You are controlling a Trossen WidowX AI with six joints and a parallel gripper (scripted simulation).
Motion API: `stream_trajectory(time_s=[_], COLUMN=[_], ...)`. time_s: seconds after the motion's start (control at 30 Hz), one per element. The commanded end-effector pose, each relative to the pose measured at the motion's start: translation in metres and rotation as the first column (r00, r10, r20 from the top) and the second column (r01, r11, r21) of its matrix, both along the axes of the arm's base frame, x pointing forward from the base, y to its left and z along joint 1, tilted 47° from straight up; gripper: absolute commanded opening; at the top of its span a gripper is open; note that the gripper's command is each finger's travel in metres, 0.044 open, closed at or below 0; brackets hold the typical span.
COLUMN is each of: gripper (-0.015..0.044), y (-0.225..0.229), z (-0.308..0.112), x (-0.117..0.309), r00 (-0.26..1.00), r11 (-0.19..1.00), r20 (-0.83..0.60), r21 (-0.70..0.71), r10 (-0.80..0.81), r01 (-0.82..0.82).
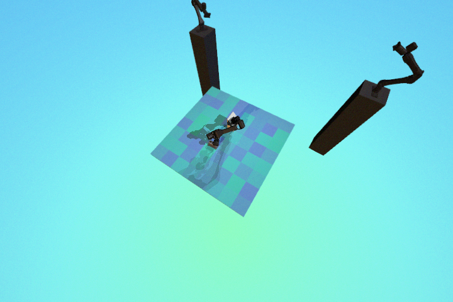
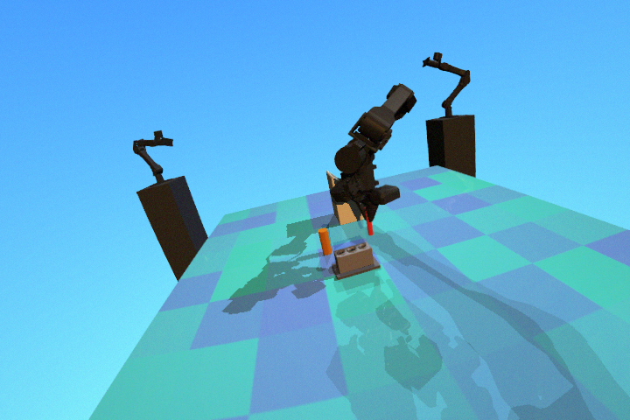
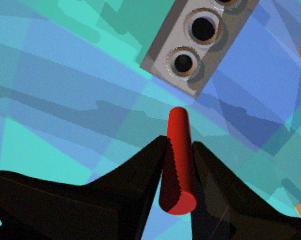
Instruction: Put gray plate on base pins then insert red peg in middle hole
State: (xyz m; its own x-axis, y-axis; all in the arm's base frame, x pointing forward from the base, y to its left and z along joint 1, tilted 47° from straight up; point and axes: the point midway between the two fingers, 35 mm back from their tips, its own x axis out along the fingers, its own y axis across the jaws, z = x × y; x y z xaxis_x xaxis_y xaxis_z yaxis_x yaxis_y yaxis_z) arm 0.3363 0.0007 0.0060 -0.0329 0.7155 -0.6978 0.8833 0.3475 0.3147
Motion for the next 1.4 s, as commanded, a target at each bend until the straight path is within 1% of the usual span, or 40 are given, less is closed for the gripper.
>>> stream_trajectory(time_s=[0.0, 0.53, 1.37], gripper=[0.0, 0.0, 0.0], y=[-0.008, -0.035, -0.036], z=[-0.009, -0.046, -0.046], x=[0.007, 0.023, 0.023], r00=[1.0, 1.0, 1.0], r11=[1.0, 1.0, 1.0], r20=[0.004, 0.007, 0.007], r21=[-0.002, 0.003, 0.004], r10=[0.006, 0.01, 0.008], r01=[-0.006, -0.01, -0.008])
